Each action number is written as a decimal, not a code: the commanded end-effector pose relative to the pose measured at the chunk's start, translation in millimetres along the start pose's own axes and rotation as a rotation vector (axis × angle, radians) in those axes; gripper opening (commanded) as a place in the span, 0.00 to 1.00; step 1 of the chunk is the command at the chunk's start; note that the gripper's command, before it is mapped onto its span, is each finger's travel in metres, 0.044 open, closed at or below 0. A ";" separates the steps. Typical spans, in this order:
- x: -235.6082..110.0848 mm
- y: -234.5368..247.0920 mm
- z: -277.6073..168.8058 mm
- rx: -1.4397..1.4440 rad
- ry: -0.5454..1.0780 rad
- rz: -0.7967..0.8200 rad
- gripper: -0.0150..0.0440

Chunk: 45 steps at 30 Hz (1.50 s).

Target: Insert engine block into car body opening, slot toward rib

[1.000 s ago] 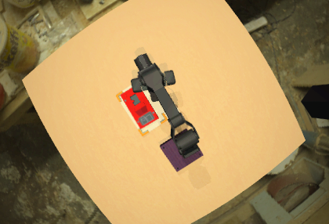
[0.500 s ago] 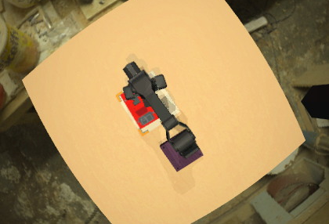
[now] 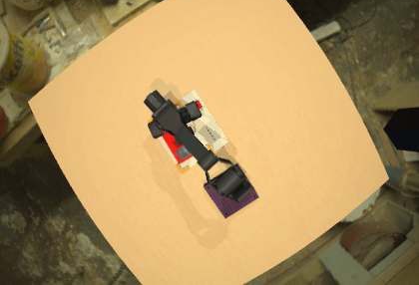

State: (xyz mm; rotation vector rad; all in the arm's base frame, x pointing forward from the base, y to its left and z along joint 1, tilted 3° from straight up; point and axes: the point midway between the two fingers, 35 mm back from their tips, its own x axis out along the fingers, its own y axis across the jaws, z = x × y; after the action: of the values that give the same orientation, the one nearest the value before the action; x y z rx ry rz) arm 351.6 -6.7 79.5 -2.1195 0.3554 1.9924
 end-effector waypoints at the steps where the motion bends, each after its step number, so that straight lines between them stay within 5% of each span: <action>1: 3.9 -9.0 3.1 -0.027 0.000 0.003 0.25; 10: 11.1 -31.1 12.3 -0.099 -0.001 0.002 0.25; 16: 11.0 -31.0 12.2 -0.103 -0.001 0.002 0.52; 45: 11.2 -30.5 10.4 -0.096 -0.001 0.002 0.52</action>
State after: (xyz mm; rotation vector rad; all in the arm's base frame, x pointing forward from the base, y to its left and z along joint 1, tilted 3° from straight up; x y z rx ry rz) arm 351.3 25.7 67.4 -2.1726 0.2633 2.0521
